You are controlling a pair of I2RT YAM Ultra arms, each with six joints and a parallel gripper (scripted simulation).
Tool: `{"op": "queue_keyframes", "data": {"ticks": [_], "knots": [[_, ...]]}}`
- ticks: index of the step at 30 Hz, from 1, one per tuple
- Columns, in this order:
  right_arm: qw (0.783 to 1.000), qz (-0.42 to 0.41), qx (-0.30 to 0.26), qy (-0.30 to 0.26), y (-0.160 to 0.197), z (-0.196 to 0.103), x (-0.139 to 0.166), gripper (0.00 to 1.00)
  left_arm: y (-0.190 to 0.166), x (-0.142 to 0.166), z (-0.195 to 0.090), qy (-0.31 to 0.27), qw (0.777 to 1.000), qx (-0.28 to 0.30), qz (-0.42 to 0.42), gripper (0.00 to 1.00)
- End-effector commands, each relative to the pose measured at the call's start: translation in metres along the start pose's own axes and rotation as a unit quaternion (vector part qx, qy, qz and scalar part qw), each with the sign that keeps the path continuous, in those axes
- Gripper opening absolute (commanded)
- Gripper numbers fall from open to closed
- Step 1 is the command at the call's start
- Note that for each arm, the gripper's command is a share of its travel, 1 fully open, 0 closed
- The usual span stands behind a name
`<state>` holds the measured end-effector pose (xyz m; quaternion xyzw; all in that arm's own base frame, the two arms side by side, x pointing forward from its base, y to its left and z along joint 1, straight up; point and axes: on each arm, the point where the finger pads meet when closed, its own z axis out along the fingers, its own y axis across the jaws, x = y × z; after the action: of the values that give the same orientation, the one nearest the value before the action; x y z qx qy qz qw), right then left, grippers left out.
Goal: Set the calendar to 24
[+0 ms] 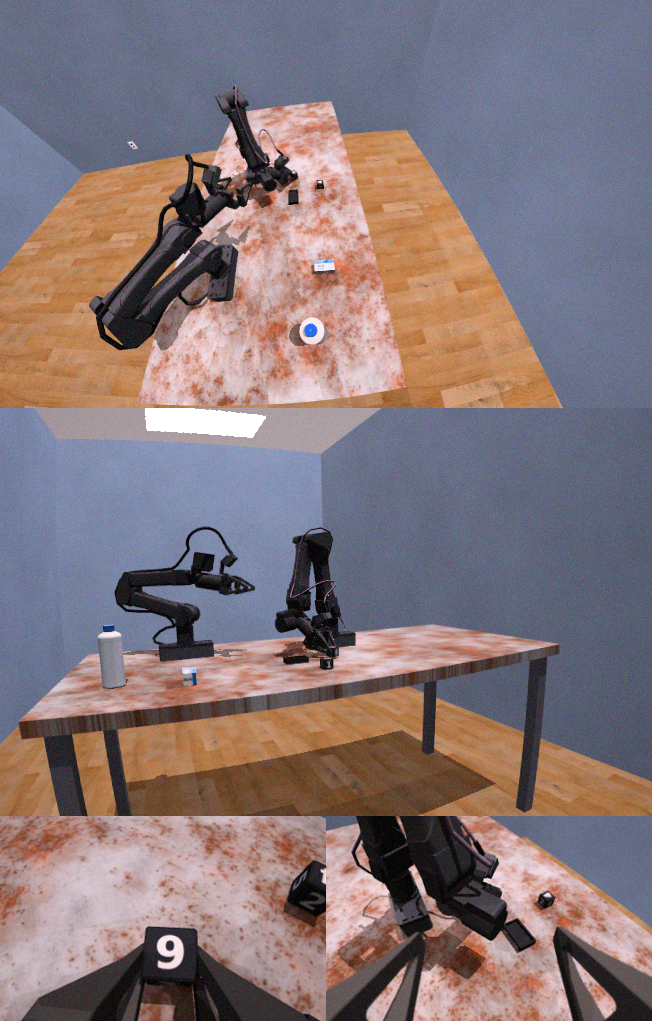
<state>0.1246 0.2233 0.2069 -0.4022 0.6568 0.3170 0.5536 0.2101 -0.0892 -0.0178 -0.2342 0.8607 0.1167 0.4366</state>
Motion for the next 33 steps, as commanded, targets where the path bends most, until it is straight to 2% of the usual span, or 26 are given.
{"op": "queue_keyframes", "data": {"ticks": [1, 25, 26, 27, 28, 33], "knots": [[1.0, -0.003, -0.001, -0.01, -0.0003, -0.0018, -0.0008, 1.0, 0.0033, -0.0014, 0.0029, -0.013, 1.0, 0.0, -0.005, 0.27], [1.0, -0.003, -0.001, -0.01, -0.0003, -0.0018, -0.0008, 1.0, 0.0027, 0.0066, 0.0061, -0.013, 1.0, 0.002, -0.001, 0.27], [1.0, -0.003, -0.001, -0.01, -0.0003, -0.0018, -0.0008, 1.0, 0.0027, 0.0066, 0.0061, -0.013, 1.0, 0.002, -0.001, 0.38], [1.0, -0.003, -0.001, -0.01, -0.0003, -0.0018, -0.0008, 1.0, 0.0027, 0.0066, 0.0061, -0.013, 1.0, 0.002, -0.001, 0.43], [1.0, -0.003, -0.001, -0.01, -0.0003, -0.0018, -0.0008, 1.0, -0.0003, 0.0026, 0.0032, -0.016, 1.0, 0.011, -0.013, 0.54], [1.0, -0.003, -0.001, -0.01, -0.0003, -0.0018, -0.0008, 1.0, 0.0039, 0.0019, -0.002, -0.009, 1.0, 0.017, -0.016, 0.55]]}}
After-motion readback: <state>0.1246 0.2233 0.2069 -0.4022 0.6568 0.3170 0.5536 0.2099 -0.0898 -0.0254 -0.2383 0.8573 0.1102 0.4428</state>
